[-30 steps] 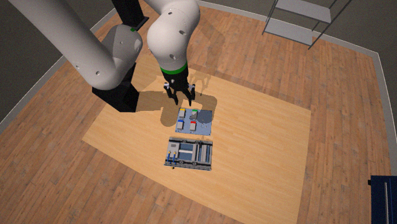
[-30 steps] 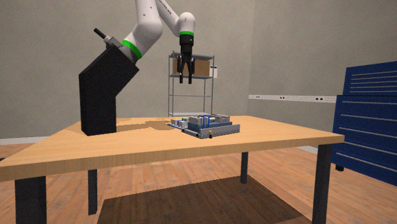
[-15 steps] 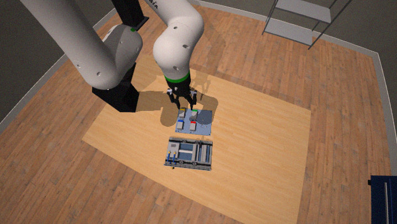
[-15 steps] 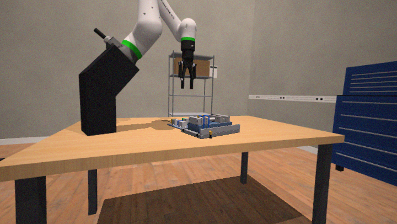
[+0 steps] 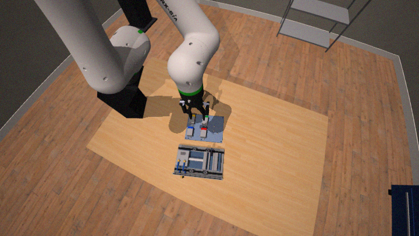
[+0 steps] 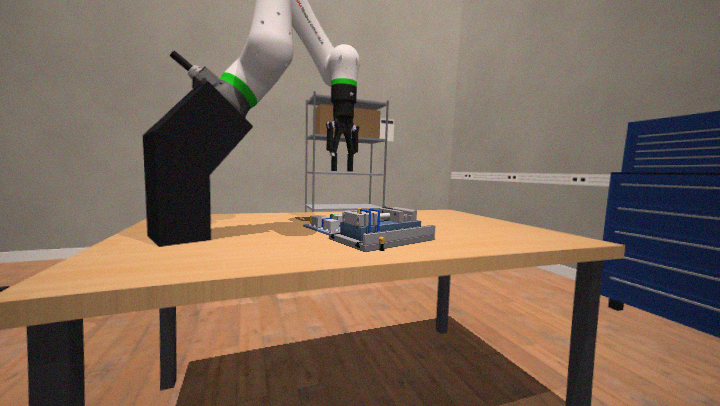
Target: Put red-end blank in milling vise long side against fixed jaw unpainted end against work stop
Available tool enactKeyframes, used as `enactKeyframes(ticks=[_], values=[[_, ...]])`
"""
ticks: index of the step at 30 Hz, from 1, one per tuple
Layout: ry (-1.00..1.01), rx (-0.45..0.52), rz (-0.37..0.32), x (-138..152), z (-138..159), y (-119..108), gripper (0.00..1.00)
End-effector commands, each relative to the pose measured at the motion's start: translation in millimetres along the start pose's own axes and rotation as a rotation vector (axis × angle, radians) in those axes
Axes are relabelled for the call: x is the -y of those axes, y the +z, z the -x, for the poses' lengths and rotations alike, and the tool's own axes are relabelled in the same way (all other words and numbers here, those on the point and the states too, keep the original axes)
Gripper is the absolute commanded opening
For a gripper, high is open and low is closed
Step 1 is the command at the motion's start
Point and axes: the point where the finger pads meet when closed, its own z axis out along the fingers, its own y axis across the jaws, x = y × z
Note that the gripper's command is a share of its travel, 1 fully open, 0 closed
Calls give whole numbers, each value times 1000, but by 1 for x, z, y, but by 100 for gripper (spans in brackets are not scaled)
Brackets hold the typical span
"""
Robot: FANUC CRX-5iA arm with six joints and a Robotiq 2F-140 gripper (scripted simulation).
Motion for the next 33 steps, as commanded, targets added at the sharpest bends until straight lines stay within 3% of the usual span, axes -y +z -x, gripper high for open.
enactKeyframes(ticks=[1, 6, 20, 23, 33], values=[[-1, 2, -1, 4, -3, 13, 49], [0, 0, -1, 5, -5, 18, 49], [0, 2, -1, 15, -15, 62, 49], [0, -1, -1, 14, -15, 62, 49], [0, 1, -1, 23, -24, 100, 49]])
